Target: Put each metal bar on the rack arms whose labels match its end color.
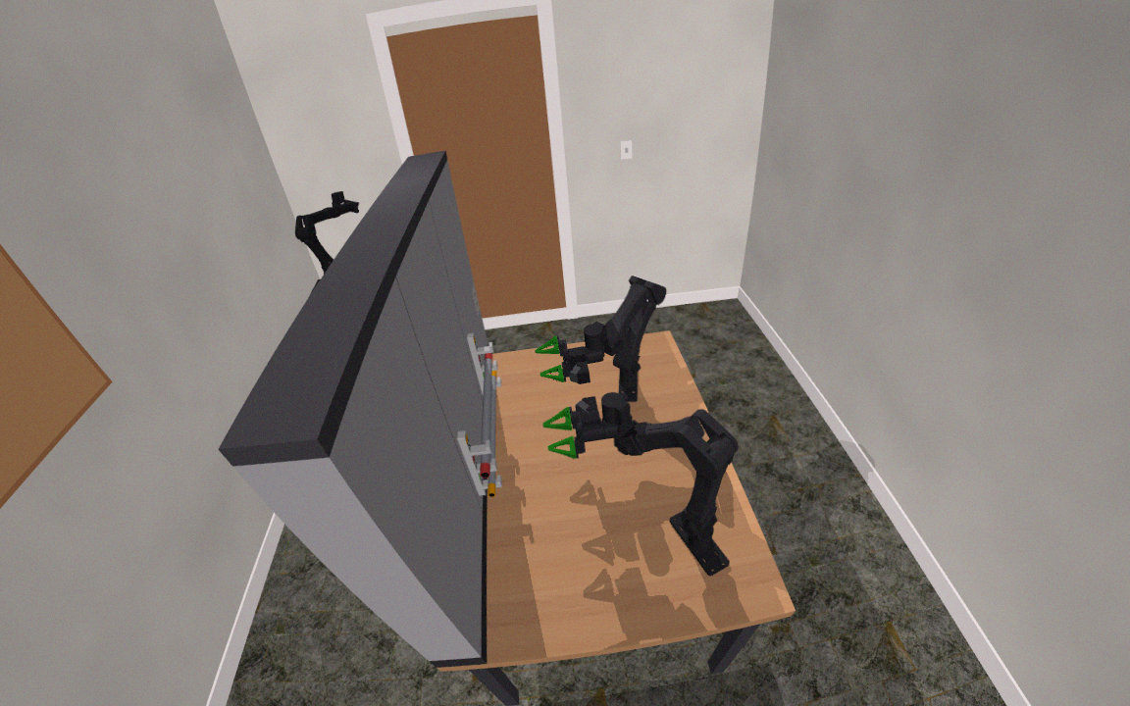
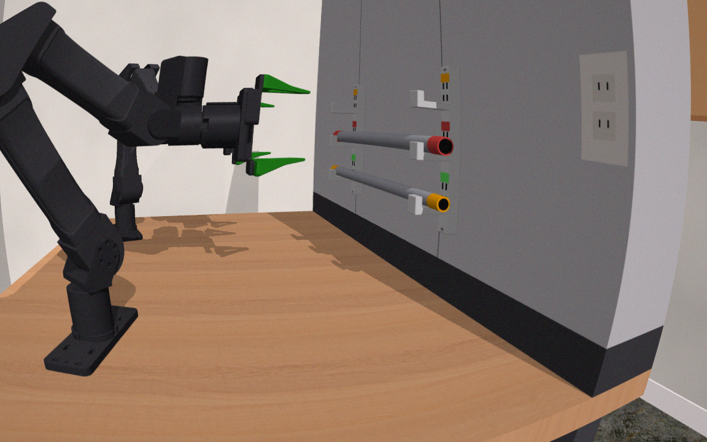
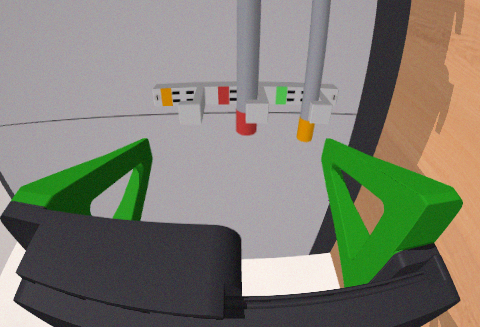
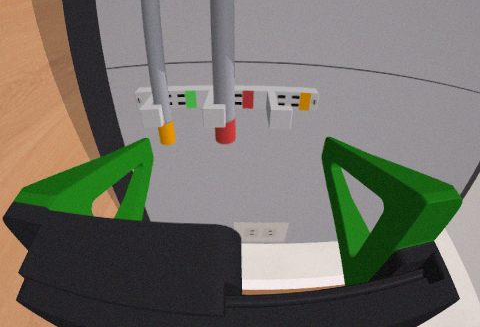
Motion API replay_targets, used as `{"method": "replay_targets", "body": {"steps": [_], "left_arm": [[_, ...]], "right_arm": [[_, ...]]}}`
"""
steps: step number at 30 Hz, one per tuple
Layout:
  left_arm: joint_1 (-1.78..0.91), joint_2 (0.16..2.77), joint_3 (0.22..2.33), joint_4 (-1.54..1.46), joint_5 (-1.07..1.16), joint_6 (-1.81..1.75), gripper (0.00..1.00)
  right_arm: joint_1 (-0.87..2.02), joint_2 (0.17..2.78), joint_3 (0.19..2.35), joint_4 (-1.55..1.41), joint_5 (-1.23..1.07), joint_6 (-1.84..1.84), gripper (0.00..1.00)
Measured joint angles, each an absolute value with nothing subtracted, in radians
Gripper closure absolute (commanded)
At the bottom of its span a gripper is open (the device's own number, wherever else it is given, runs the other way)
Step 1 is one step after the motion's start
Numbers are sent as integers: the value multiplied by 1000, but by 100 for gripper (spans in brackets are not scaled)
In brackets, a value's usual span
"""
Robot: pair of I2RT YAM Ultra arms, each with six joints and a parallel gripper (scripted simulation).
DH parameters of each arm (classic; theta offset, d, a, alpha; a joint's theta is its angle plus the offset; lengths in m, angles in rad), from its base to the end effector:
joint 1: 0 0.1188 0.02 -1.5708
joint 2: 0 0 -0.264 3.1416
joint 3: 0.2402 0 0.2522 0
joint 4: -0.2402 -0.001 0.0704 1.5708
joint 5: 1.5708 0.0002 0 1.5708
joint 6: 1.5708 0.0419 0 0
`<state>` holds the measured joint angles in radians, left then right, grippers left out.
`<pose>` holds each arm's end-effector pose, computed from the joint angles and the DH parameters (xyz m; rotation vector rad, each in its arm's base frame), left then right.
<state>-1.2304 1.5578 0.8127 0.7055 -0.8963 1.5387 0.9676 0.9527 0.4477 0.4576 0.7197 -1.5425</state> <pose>0.1432 -0.3034 0.2568 1.3688 0.9753 0.9500 0.1423 0.1597 0.2629 -1.3469 1.0459 -1.0131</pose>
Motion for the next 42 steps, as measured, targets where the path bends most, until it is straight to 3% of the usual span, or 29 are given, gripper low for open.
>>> {"method": "replay_targets", "body": {"steps": [42], "left_arm": [[-1233,1563,815,714,-908,1569,0]], "right_arm": [[970,957,445,482,741,-1576,0]]}}
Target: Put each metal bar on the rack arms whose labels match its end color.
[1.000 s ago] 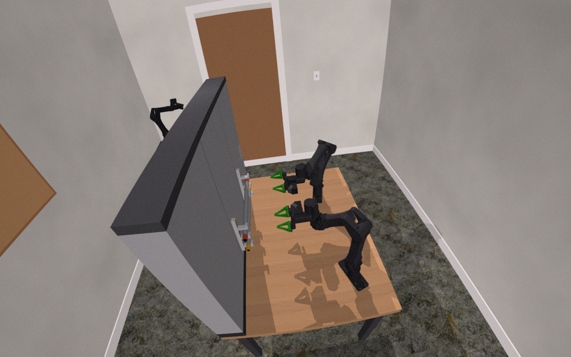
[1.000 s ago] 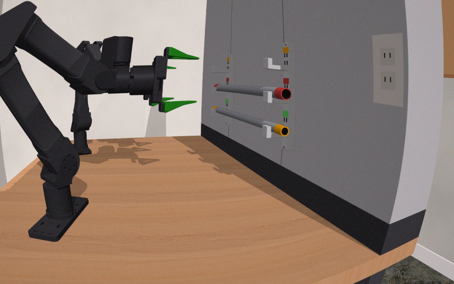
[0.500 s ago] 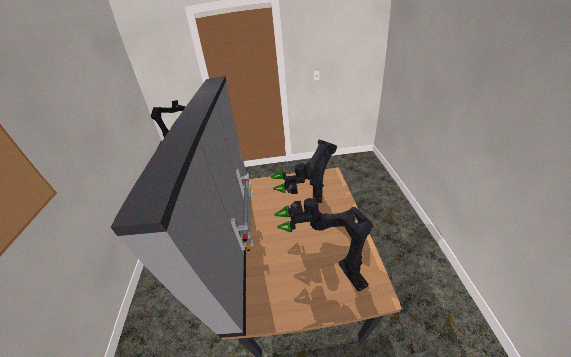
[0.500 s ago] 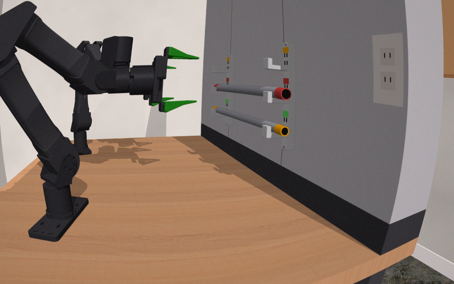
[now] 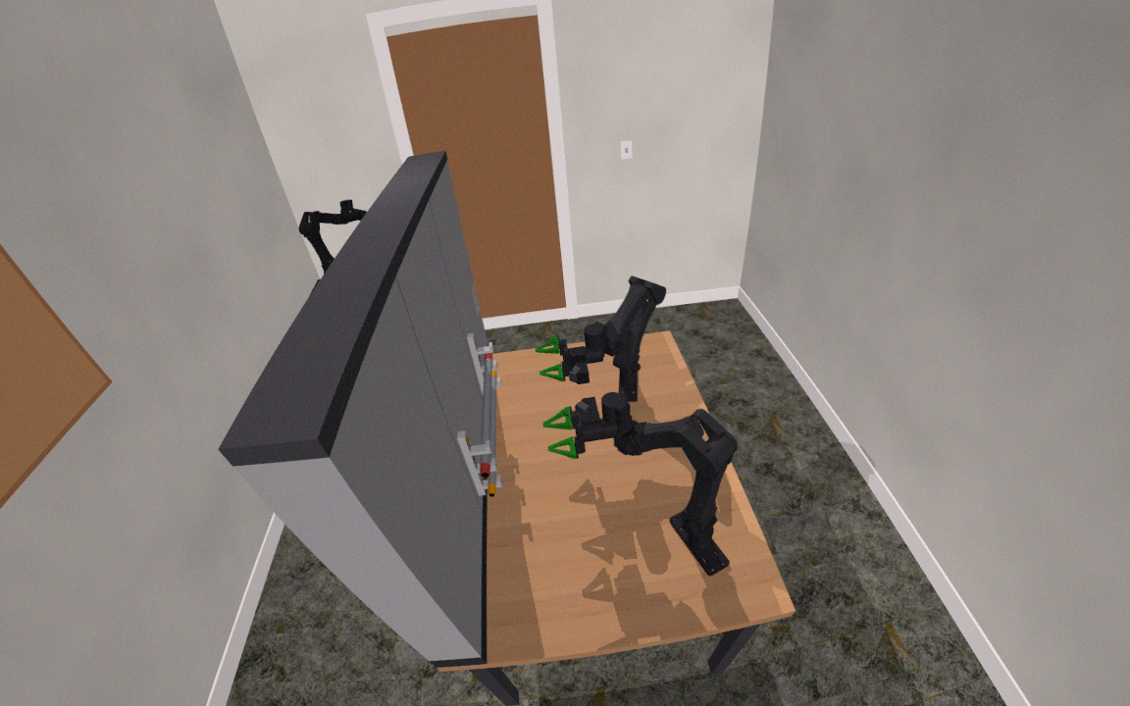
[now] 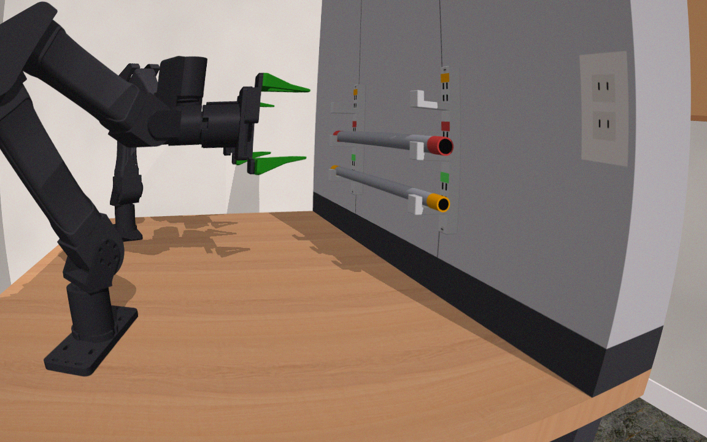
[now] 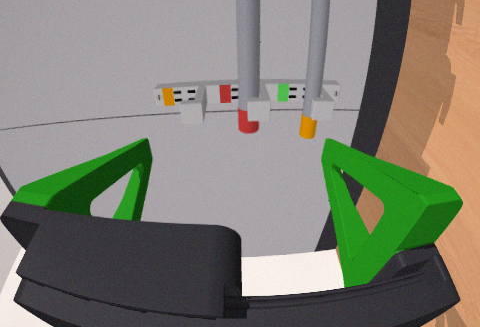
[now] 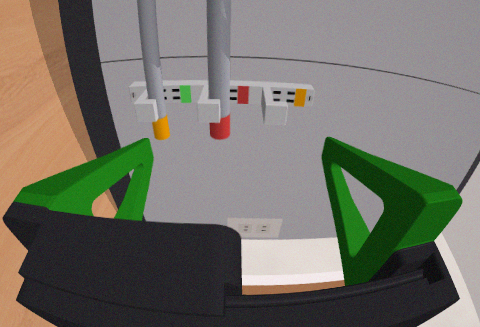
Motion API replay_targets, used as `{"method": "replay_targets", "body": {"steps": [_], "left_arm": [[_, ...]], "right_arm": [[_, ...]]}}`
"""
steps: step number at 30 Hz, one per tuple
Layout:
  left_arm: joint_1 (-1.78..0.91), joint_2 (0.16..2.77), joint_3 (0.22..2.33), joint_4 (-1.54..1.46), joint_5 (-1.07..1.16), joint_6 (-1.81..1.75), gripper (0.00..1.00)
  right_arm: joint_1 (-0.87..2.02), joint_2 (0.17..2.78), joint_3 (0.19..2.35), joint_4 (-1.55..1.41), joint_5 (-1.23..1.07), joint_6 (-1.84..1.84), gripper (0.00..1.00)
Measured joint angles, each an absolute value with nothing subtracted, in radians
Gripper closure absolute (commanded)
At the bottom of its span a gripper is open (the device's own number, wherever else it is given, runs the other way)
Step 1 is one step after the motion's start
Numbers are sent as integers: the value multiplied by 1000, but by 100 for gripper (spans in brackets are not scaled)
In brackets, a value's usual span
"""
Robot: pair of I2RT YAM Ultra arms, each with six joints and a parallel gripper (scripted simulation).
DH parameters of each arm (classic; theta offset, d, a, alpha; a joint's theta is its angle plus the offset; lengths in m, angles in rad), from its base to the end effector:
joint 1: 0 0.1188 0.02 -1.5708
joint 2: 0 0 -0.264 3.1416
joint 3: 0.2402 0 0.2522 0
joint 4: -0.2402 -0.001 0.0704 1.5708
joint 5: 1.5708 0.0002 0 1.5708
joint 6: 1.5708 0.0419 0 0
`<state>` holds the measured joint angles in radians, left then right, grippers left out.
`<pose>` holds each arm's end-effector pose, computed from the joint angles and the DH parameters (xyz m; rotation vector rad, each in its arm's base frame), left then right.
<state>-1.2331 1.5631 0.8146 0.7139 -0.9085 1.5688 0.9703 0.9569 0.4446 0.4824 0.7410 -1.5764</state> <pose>0.1429 -0.3042 0.2565 1.3784 0.9646 0.9781 0.1424 0.1596 0.2636 -1.3434 1.0382 -1.0491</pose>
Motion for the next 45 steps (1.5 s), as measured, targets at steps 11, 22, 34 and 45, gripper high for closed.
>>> {"method": "replay_targets", "body": {"steps": [11,22,34,45], "left_arm": [[-1233,1565,815,719,-908,1569,0],[-1188,1668,816,789,-877,1569,0],[-1141,1762,852,872,-828,1569,0],[-1097,1866,882,932,-785,1570,0]], "right_arm": [[970,963,445,491,741,-1576,0],[902,1110,422,611,686,-1576,0],[839,1266,418,775,621,-1576,0],[790,1427,419,921,568,-1576,0]]}}
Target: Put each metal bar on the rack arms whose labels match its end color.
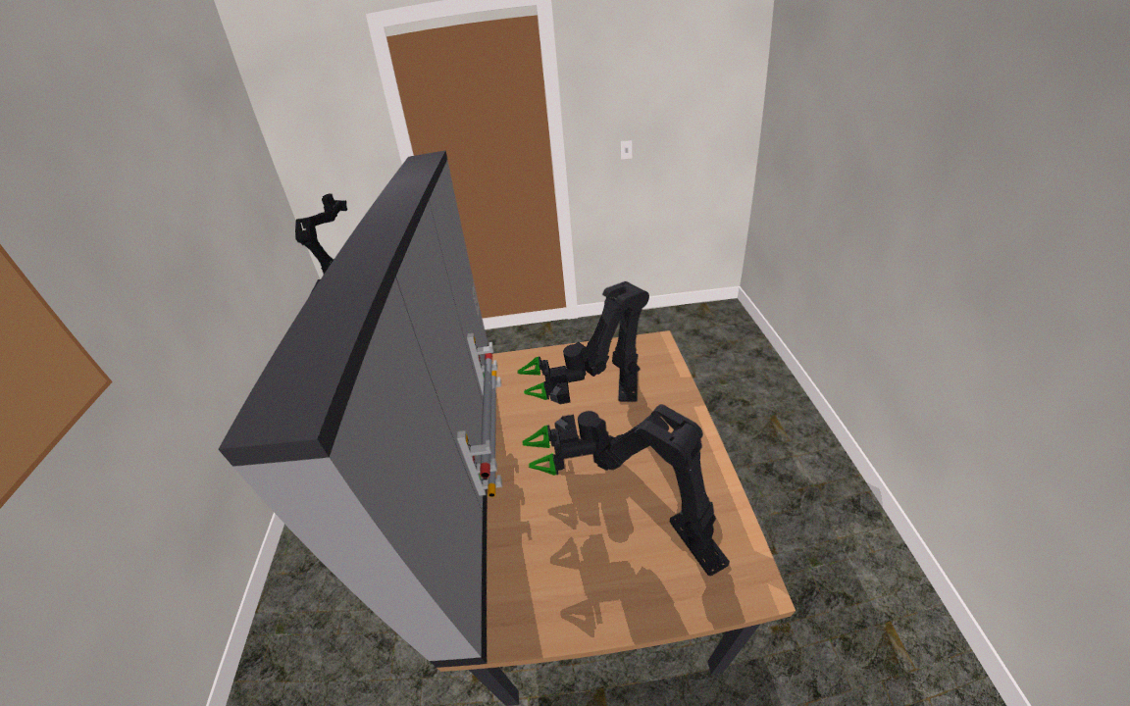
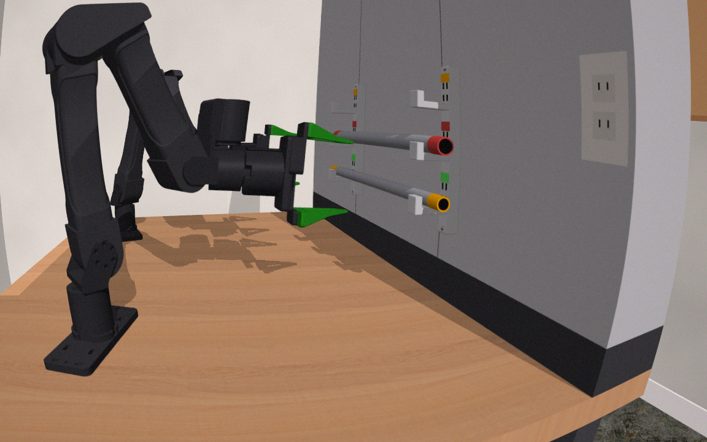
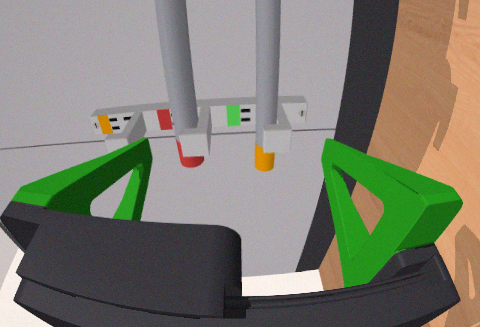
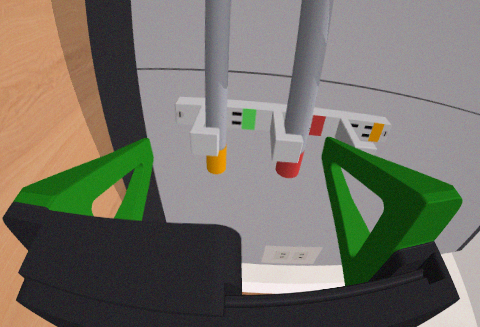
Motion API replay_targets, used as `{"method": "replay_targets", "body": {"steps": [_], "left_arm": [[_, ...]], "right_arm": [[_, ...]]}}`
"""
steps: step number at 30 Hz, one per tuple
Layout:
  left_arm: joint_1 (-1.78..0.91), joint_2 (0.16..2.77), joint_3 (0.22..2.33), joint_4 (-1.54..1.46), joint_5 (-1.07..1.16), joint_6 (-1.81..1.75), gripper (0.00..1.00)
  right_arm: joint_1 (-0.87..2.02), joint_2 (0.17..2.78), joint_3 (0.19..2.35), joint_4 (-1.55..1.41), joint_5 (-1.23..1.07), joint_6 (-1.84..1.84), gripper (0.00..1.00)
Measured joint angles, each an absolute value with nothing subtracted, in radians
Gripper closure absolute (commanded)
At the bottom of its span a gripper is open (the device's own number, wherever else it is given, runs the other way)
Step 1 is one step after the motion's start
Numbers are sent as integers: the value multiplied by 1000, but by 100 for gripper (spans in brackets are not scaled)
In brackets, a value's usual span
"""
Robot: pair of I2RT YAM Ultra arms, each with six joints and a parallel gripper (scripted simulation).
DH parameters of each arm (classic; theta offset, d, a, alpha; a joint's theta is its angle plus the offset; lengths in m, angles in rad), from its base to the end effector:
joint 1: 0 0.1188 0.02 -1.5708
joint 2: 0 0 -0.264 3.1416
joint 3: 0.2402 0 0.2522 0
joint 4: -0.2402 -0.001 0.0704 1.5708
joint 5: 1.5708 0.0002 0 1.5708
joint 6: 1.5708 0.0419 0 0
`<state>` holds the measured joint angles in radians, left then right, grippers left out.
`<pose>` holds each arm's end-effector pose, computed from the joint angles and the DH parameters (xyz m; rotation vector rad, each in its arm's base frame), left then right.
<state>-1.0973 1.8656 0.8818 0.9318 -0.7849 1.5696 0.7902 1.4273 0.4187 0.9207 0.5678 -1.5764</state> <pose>0.2015 -0.3262 0.1953 1.3931 0.9773 0.9891 0.2045 0.1759 0.1953 -1.4003 1.0614 -1.0530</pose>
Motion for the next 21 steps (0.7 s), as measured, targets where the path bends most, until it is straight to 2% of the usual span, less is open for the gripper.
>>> {"method": "replay_targets", "body": {"steps": [14,21], "left_arm": [[-1043,2005,953,1007,-731,1570,0],[-1038,2018,959,1016,-721,1570,0]], "right_arm": [[730,1647,424,1097,509,-1577,0],[727,1665,434,1137,497,-1578,0]]}}
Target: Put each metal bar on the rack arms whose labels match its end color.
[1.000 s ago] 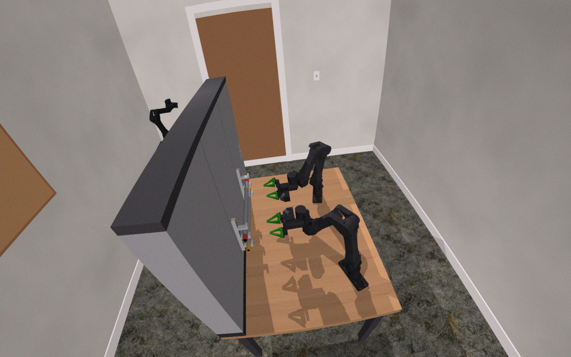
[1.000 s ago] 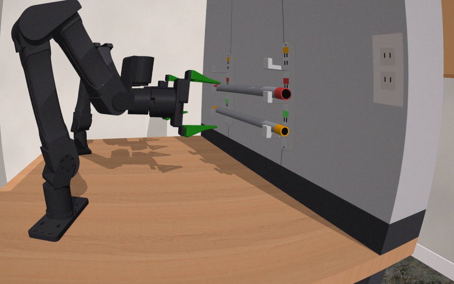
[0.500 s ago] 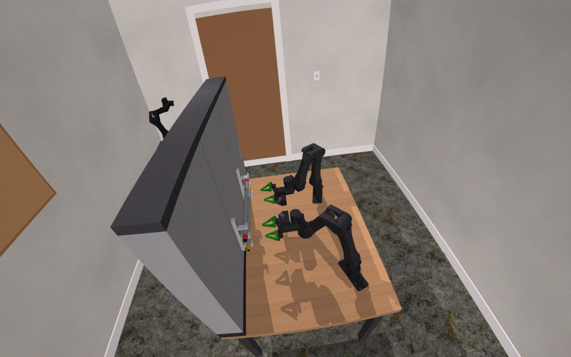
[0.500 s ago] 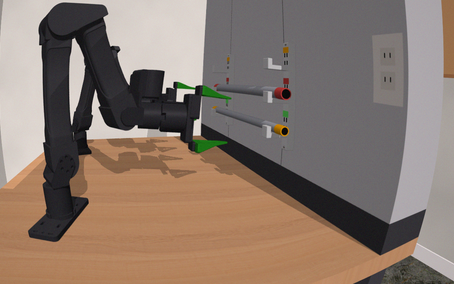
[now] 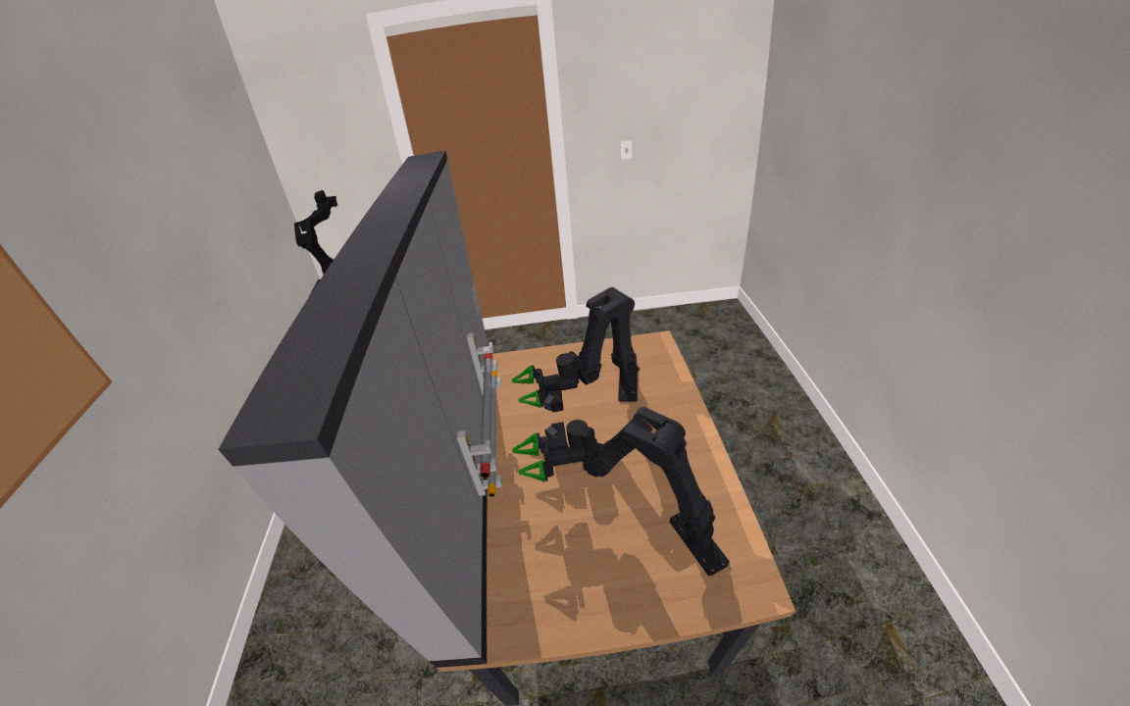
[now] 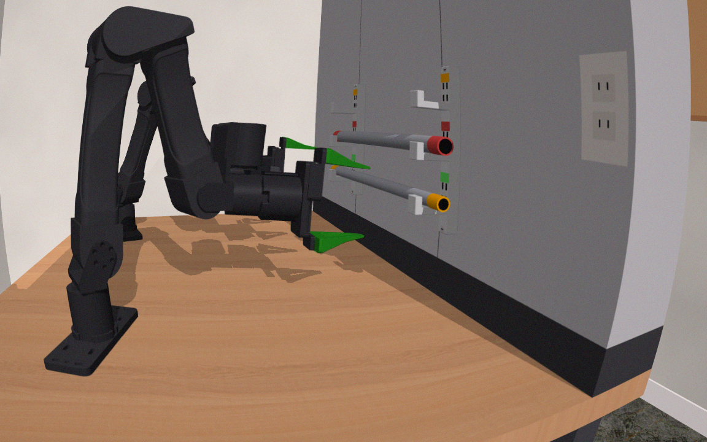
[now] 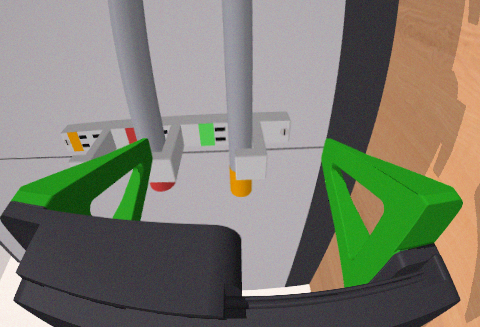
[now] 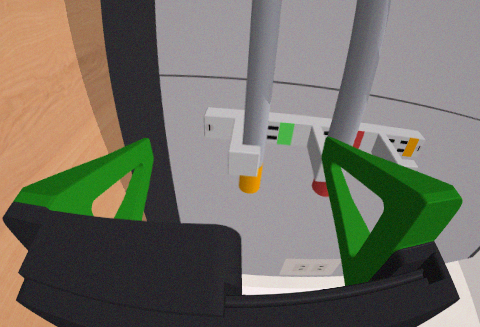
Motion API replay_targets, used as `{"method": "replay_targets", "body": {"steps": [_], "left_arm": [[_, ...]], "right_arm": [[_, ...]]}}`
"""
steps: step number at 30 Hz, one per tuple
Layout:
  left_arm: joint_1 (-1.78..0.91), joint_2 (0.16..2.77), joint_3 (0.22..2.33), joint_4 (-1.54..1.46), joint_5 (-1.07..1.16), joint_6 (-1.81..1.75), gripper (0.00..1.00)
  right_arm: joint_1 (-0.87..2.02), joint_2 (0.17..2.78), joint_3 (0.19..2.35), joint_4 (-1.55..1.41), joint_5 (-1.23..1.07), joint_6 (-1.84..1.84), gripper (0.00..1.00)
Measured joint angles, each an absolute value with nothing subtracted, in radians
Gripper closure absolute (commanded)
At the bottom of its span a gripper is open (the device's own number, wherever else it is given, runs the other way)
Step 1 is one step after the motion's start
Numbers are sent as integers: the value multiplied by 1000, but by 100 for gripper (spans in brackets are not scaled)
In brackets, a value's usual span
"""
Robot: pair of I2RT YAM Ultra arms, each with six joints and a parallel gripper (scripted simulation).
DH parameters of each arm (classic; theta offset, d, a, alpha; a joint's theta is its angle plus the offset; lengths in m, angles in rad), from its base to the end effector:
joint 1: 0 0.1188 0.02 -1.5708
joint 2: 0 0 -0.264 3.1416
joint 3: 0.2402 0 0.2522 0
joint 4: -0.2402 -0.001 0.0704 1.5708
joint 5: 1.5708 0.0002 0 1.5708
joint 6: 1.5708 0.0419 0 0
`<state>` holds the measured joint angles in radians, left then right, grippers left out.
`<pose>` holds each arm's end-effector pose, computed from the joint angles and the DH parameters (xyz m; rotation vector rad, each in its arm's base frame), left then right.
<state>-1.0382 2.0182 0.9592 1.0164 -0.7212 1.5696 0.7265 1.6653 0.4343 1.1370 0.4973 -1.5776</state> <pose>0.2320 -0.3372 0.1681 1.3855 0.9759 0.9810 0.2293 0.1783 0.1604 -1.4091 1.0621 -1.0436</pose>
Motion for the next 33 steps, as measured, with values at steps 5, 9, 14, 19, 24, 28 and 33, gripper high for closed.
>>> {"method": "replay_targets", "body": {"steps": [5,9,14,19,24,28,33], "left_arm": [[-1038,2018,962,1023,-719,1570,0],[-1038,2018,962,1024,-719,1570,0],[-1038,2018,962,1024,-718,1570,0],[-1038,2018,962,1024,-718,1570,0],[-1038,2018,962,1024,-718,1570,0],[-1038,2018,962,1024,-718,1570,0],[-1038,2018,962,1024,-718,1570,0]], "right_arm": [[727,1665,437,1150,495,-1578,0],[727,1665,437,1153,494,-1578,0],[727,1665,437,1154,494,-1578,0],[727,1665,437,1154,494,-1578,0],[727,1665,437,1154,494,-1578,0],[727,1665,437,1154,494,-1578,0],[727,1665,437,1150,494,-1578,0]]}}
